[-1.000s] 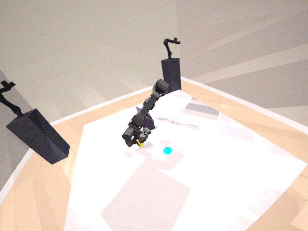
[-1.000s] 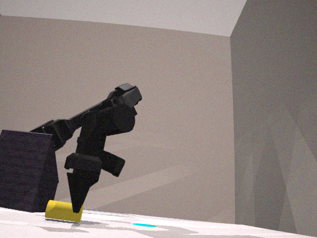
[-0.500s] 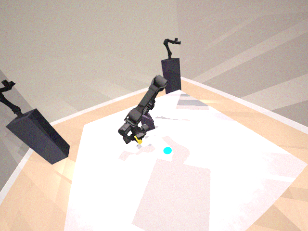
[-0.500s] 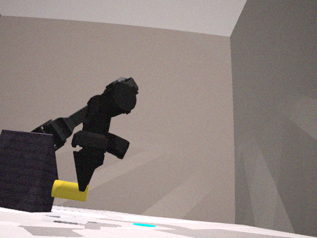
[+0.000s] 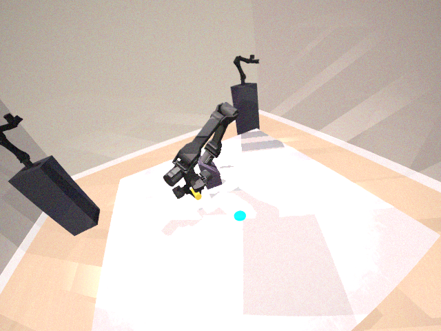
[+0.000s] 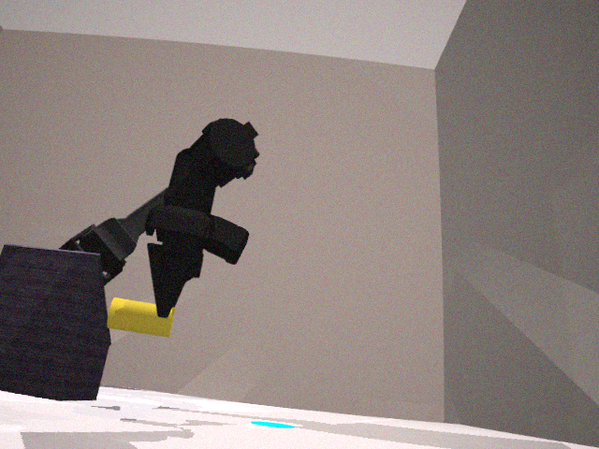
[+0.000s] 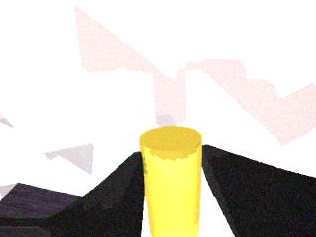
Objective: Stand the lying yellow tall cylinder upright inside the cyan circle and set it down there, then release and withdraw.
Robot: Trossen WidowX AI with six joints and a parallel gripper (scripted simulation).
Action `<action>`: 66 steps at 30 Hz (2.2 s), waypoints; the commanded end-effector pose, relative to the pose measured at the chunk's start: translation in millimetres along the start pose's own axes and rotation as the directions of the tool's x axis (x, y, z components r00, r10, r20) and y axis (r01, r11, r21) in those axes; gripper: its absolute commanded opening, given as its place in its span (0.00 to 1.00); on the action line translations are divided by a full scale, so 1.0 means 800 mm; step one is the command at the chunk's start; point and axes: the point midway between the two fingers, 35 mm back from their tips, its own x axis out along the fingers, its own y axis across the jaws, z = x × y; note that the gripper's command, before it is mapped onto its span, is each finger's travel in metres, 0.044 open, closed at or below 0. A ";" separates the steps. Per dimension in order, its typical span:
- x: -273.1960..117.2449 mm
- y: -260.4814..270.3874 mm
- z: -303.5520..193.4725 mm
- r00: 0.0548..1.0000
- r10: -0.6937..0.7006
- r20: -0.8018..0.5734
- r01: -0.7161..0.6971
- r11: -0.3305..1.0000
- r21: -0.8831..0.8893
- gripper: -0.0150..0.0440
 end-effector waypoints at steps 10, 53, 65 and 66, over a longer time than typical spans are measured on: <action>-0.027 0.003 0.007 1.000 -0.010 0.000 0.010 1.000 0.009 0.43; -0.046 0.073 0.142 0.999 -0.031 0.007 0.027 0.944 0.328 0.43; -0.048 0.100 0.171 1.000 -0.020 0.007 0.015 0.897 0.442 0.43; -0.049 0.103 0.173 1.000 -0.019 0.007 0.014 0.892 0.451 0.43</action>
